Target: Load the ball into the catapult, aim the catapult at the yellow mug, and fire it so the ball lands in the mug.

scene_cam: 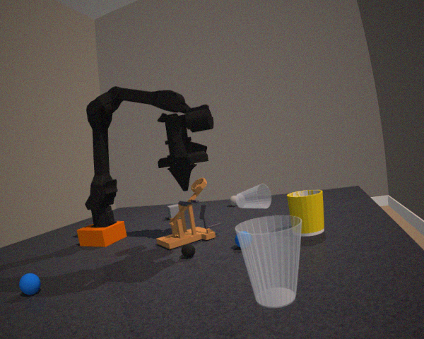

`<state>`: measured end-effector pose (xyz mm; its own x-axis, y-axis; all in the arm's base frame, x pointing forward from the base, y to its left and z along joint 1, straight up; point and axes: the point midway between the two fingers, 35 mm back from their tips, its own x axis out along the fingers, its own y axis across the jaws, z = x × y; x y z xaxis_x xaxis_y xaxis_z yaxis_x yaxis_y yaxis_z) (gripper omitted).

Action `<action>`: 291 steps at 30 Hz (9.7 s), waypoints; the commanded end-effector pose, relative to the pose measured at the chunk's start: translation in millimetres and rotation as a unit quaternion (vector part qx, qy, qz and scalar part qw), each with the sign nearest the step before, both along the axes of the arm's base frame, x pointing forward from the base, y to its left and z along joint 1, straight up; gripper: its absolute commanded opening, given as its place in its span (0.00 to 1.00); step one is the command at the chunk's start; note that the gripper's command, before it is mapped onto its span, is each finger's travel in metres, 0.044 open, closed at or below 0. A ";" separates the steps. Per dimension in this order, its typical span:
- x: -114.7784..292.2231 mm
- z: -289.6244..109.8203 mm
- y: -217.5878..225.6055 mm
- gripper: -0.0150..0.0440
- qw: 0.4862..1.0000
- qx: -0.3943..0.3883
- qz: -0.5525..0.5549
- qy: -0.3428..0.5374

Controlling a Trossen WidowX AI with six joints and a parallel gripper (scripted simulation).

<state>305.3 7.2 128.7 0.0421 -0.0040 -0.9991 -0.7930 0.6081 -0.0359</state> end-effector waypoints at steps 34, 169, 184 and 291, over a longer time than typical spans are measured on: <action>20.9 -50.4 23.5 0.25 1.000 0.003 0.000 0.003; -12.5 0.3 -23.3 1.00 0.379 0.036 -0.924 -0.002; -25.5 -5.8 -35.5 1.00 0.129 0.037 -0.991 -0.004; -15.2 -57.7 -36.3 0.25 0.270 0.036 -0.962 -0.003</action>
<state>281.8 -29.8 66.9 0.0182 -0.0051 -0.9998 0.9749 -0.2217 0.0189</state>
